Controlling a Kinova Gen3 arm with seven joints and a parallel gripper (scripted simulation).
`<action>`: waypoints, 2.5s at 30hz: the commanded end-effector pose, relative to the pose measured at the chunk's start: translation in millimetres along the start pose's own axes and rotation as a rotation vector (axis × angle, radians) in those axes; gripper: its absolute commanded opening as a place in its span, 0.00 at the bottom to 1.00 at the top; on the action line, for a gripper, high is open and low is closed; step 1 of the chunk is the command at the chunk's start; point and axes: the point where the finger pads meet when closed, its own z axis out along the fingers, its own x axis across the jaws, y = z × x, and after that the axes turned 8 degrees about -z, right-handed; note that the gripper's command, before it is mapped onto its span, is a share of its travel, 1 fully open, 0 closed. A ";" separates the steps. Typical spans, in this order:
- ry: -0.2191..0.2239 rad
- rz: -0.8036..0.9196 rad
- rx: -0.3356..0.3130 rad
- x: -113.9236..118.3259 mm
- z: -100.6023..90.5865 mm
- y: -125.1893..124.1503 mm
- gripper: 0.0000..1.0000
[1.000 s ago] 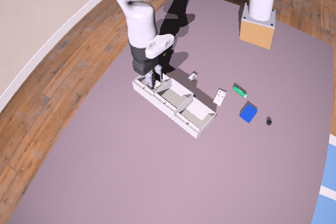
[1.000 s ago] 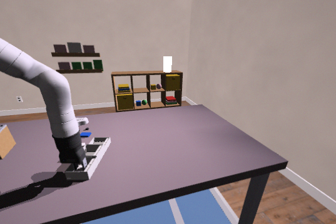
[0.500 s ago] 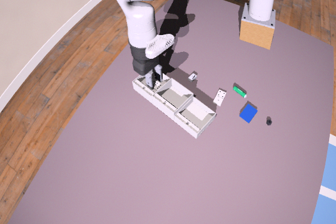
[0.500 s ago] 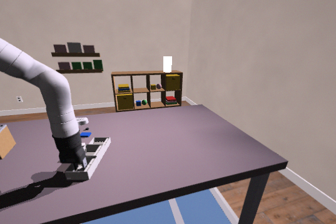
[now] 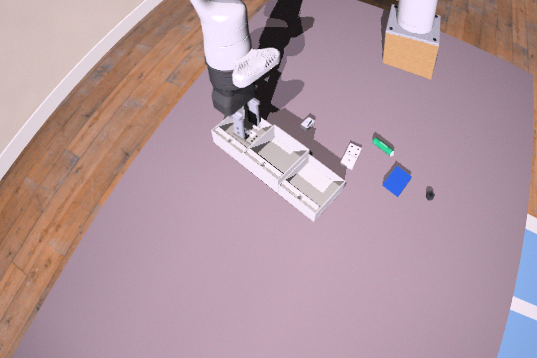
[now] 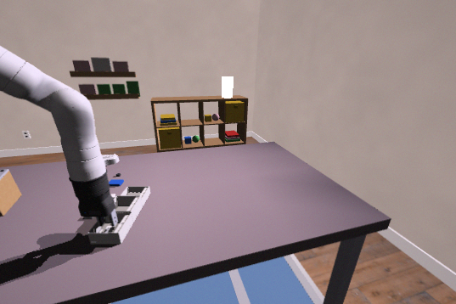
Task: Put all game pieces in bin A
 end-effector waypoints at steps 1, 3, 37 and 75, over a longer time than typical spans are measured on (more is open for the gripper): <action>0.006 0.002 -0.005 1.7 -5.9 2.3 0.65; 0.006 0.002 -0.005 1.7 -8.6 2.3 0.65; -0.006 0.448 0.016 -32.0 -37.0 -82.7 0.79; 0.007 1.334 0.001 -74.2 -36.6 -203.9 0.79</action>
